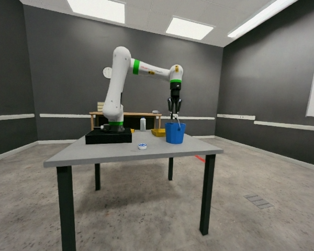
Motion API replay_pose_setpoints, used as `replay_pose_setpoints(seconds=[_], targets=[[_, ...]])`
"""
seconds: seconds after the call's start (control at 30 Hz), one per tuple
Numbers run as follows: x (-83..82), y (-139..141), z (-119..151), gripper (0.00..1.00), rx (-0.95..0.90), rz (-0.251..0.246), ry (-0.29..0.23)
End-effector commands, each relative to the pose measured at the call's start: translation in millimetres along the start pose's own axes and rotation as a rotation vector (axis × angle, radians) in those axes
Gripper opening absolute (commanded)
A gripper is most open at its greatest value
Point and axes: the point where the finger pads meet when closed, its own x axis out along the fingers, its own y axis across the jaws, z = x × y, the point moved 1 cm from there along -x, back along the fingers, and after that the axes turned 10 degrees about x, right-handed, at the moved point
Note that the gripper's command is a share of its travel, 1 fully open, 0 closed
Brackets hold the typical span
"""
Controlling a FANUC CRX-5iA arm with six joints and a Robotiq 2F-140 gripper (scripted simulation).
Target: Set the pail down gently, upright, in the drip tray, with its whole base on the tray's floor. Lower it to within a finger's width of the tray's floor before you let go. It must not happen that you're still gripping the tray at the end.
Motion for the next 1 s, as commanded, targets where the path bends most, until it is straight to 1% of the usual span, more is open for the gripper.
replay_pose_setpoints(seconds=[0.0, 0.4, 0.9, 0.97], targets=[[-2.3, 1, 0, 0.10, 0.000, 0.002, -0.001], [-10.3, 1, 0, 0.10, 0.000, 0.002, -0.001], [-33.4, 0, 0, 0.10, 0.000, 0.002, -0.001], [-33.4, 0, 0, 0.10, 0.000, 0.002, -0.001]])
